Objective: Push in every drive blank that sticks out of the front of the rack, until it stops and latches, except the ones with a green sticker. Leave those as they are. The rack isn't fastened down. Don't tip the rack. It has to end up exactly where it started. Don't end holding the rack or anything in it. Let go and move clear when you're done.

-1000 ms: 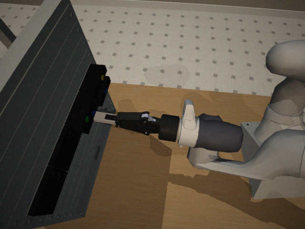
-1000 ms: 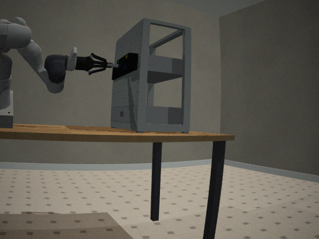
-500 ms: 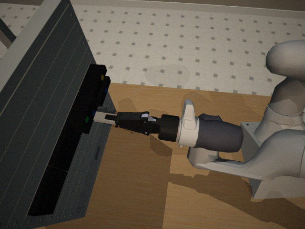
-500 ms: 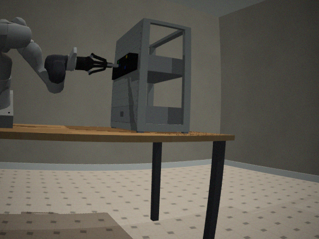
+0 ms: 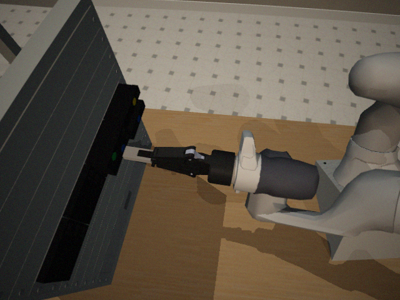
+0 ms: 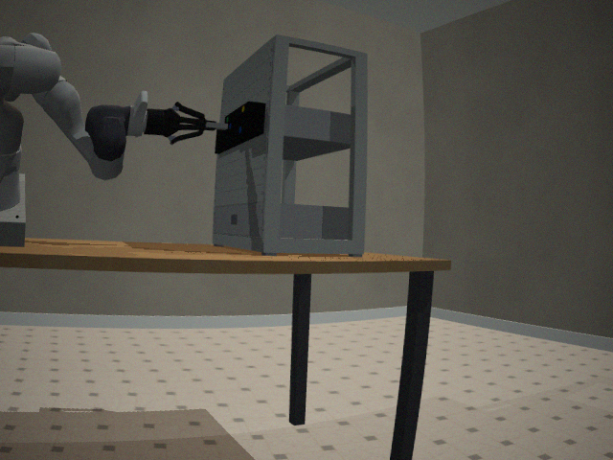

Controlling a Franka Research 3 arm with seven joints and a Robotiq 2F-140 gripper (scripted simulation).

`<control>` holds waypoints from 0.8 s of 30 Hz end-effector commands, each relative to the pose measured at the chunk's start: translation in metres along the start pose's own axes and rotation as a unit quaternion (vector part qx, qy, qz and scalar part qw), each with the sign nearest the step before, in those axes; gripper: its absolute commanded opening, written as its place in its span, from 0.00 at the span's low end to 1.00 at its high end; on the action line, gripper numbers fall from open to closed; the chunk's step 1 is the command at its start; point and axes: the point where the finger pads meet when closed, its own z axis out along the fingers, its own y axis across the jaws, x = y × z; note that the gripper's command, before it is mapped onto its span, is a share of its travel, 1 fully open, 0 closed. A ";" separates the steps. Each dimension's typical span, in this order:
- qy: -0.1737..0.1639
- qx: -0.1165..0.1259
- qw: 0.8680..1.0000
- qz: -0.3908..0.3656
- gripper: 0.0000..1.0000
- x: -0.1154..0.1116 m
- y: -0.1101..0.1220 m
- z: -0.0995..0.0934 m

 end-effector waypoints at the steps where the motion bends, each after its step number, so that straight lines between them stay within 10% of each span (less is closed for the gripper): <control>1: 0.000 0.001 1.000 -0.002 0.00 0.000 -0.001 0.001; 24: 0.000 0.001 1.000 -0.002 0.00 -0.001 -0.001 0.012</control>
